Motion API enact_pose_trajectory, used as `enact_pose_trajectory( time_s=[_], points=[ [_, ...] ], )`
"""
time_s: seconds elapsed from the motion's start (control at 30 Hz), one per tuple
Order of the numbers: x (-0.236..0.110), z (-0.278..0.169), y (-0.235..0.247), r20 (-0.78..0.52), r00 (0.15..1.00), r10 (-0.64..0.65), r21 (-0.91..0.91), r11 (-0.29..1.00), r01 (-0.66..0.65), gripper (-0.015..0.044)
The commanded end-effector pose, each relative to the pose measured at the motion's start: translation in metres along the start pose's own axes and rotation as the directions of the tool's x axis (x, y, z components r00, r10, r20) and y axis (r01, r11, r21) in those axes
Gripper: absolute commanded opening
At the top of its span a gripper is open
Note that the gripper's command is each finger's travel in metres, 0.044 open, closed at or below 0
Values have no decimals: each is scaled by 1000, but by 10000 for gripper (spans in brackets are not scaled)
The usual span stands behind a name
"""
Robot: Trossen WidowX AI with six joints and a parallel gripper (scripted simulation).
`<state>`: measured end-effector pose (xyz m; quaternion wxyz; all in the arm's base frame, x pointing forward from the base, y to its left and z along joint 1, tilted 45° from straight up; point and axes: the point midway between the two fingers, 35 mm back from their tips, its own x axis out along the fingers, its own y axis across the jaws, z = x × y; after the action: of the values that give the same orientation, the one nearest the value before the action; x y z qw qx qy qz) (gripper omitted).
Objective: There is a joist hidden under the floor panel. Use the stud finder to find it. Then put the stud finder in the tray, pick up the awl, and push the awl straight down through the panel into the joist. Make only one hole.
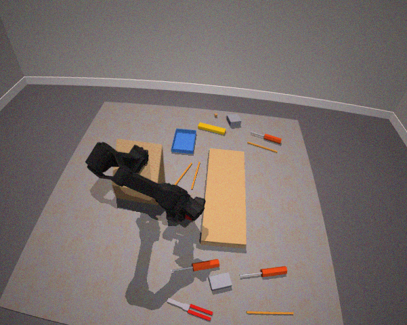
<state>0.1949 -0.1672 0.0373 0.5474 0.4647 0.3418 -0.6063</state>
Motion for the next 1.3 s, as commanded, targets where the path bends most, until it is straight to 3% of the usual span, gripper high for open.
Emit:
enact_pose_trajectory(
  time_s=[0.0, 1.27],
  points=[
    [-1, 0, 1, -33, 999, 2, -9, 1000, -3, 0],
    [0, 7, 1, -290, 957, 2, -14, 1000, -6, 0]
  ],
)
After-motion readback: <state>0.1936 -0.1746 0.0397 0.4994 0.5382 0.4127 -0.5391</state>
